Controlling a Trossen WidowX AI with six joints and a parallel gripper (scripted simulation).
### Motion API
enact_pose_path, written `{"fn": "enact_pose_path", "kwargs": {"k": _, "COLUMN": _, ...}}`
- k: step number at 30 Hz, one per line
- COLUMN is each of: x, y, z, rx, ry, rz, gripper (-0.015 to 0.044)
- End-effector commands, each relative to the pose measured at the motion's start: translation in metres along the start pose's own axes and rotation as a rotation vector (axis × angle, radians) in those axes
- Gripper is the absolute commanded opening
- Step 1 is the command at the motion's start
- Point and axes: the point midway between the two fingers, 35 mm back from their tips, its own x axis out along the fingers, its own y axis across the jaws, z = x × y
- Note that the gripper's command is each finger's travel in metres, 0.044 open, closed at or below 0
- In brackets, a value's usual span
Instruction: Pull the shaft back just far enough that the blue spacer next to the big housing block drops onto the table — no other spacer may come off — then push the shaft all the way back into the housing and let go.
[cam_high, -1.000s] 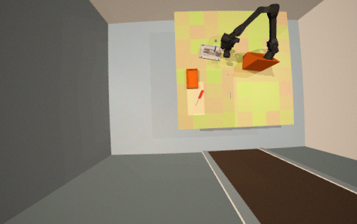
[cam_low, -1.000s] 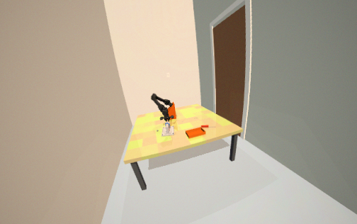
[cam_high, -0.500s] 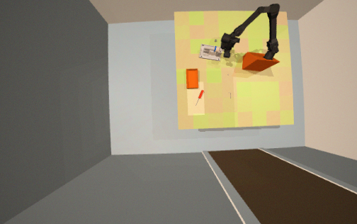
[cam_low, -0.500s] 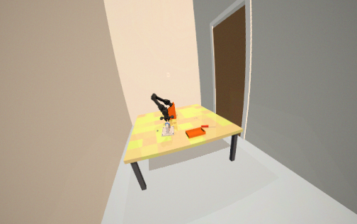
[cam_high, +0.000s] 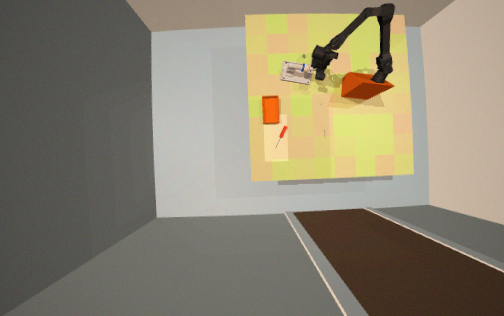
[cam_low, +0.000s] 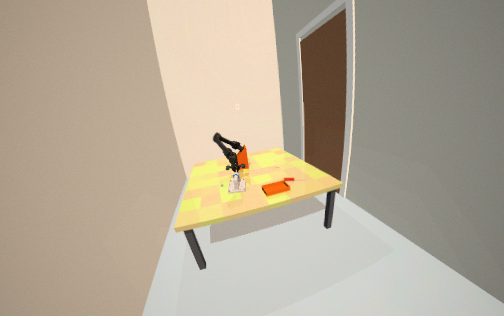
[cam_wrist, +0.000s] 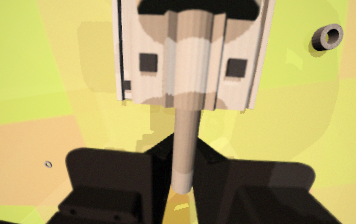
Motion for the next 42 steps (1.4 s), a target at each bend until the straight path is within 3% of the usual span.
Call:
{"fn": "enact_pose_path", "kwargs": {"k": 1, "x": 0.0, "y": -0.0007, "z": -0.0011, "rx": -0.003, "ry": 0.002, "rz": -0.004, "gripper": 0.0}}
{"fn": "enact_pose_path", "kwargs": {"k": 42, "x": 0.0001, "y": -0.0006, "z": -0.006, "rx": -0.004, "ry": 0.002, "rz": -0.004, "gripper": 0.0}}
